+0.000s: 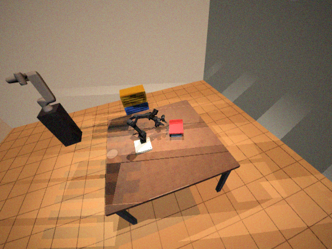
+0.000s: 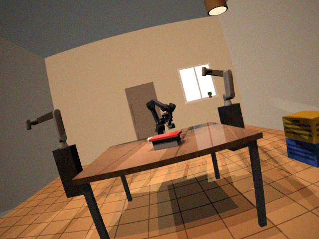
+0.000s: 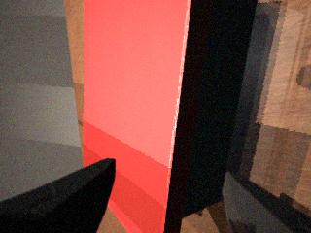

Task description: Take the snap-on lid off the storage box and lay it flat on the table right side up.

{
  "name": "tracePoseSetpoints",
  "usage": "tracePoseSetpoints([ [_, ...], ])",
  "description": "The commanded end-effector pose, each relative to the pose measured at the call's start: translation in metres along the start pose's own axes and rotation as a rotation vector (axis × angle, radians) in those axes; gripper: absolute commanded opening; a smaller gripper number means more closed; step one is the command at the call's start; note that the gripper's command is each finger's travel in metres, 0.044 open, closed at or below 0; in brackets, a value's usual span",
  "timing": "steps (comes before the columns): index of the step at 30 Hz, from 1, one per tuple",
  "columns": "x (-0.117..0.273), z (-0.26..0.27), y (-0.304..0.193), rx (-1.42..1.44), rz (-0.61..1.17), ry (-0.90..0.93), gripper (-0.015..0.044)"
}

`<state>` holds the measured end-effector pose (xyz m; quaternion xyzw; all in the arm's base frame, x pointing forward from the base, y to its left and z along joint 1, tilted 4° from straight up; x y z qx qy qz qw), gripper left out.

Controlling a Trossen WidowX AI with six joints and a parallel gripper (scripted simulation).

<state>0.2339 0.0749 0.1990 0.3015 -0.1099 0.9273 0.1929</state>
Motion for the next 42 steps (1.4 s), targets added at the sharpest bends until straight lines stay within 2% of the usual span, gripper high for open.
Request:
tracePoseSetpoints([
  [1,-0.006,-0.004,0.0,0.003,-0.001,-0.01,0.0235],
  [42,-0.07,-0.004,0.001,0.002,0.0,-0.005,0.0235],
])
Point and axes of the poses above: the point midway between the two fingers, 35 mm back from their tips, its own x axis back along the fingers, its own z axis across the jaws, y = z × x, the point moved 8 cm from there along x, back along the fingers, and after that the axes turned 1 degree about -x, right-handed, at the moved point
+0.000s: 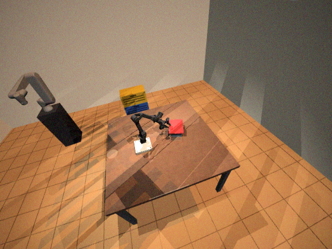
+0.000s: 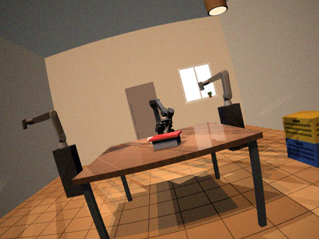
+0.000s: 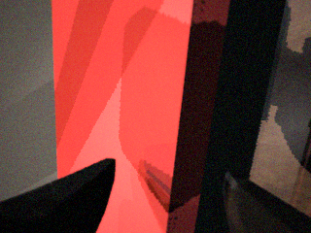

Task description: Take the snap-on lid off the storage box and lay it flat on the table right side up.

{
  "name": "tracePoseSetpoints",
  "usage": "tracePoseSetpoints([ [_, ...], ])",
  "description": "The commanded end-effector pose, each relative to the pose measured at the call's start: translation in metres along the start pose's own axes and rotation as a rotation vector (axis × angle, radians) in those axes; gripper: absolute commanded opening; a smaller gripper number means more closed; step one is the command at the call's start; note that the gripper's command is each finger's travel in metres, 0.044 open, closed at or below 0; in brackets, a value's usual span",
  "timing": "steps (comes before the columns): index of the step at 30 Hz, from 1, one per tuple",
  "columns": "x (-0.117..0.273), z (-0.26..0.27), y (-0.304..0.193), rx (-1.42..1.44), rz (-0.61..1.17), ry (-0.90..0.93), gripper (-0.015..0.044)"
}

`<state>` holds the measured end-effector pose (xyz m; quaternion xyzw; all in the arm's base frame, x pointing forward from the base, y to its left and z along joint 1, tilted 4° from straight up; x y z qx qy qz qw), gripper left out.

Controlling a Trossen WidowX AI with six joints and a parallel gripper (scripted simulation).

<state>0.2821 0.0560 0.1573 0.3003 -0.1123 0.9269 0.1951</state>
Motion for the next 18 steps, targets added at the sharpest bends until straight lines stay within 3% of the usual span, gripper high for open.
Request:
tracePoseSetpoints([
  [1,-0.0039,-0.0019,0.0007,0.008,0.003,-0.006,0.0209],
  [4,-0.0039,-0.0019,0.0007,0.008,0.003,-0.006,0.013],
  [13,-0.0039,-0.0019,0.0007,0.008,0.003,-0.006,0.007],
  [16,-0.0039,-0.0019,0.0007,0.008,0.003,-0.006,0.0],
  [18,-0.0039,-0.0019,0.0007,0.008,0.003,-0.006,0.0],
])
Point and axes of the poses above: the point midway between the two fingers, 35 mm back from their tips, its own x axis back along the fingers, its own z axis across the jaws, y = z × x, the point moved 8 cm from there along x, back along the fingers, and after that the axes turned 1 degree about -x, right-handed, at the moved point
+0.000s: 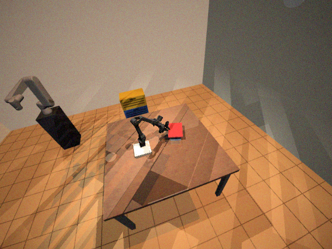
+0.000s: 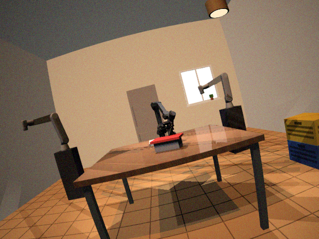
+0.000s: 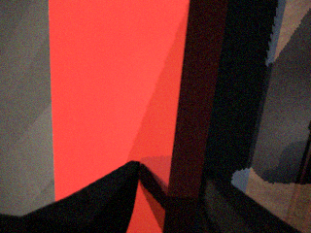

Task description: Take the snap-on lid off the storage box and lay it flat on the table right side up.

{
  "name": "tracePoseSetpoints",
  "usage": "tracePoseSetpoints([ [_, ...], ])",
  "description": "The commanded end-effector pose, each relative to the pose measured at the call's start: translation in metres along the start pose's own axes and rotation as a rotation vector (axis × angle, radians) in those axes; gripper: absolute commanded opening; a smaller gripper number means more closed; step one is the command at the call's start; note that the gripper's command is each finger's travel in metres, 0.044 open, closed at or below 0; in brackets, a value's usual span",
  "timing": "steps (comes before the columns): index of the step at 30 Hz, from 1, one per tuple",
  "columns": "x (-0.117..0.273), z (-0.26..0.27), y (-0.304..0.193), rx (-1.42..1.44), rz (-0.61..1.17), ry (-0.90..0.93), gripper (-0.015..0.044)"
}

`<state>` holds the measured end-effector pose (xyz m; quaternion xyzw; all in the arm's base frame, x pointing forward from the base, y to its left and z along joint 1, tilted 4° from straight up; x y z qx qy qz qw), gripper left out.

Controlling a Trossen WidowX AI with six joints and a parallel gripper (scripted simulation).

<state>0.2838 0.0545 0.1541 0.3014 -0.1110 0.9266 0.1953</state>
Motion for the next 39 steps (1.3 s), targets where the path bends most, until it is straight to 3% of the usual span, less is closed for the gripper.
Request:
tracePoseSetpoints([
  [1,-0.0003,-0.0007,-0.0001,0.006,0.005,-0.005,0.0],
  [39,0.0059,0.0053,0.0005,0.0,0.0,0.0,0.0],
])
Point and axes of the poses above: the point midway between the two fingers, 35 mm back from their tips, its own x axis back along the fingers, its own z axis across the jaws, y = z × x, the point moved 8 cm from there along x, back along the fingers, and after that the axes turned 1 degree about -x, right-handed, at the moved point
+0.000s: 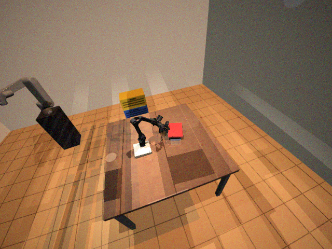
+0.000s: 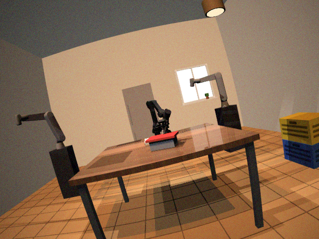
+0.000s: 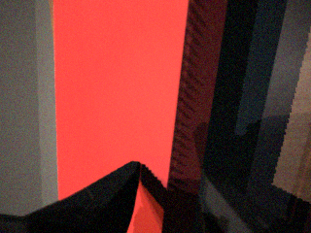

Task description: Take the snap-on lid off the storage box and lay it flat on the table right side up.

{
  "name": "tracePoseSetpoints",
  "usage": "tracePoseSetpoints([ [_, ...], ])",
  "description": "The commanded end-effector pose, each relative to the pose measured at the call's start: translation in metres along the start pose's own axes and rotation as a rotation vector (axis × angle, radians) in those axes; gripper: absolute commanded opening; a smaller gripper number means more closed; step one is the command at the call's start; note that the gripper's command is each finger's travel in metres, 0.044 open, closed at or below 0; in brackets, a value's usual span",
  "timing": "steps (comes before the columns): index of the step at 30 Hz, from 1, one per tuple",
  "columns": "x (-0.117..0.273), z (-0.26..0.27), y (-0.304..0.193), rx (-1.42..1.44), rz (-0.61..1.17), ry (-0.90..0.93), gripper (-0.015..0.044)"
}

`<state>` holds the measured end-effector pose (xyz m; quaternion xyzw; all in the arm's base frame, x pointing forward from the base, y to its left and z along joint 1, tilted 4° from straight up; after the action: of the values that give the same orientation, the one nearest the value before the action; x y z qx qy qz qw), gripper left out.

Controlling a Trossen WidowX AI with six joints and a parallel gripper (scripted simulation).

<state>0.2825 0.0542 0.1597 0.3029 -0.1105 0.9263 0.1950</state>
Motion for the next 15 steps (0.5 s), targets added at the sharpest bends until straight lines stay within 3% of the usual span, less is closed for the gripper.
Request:
tracePoseSetpoints([
  [1,0.0018,0.0016,0.0002,-0.002,0.0,0.003,0.0],
  [15,0.0038,0.0035,0.0003,-0.002,0.0,0.003,0.0],
])
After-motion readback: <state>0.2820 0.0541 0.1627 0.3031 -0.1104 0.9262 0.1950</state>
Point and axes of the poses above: the point midway between the two fingers, 35 mm back from their tips, its own x axis back along the fingers, its own z axis across the jaws, y = z × x, the point moved 8 cm from there along x, back along the fingers, and after that the axes turned 1 degree about -x, right-handed, at the moved point
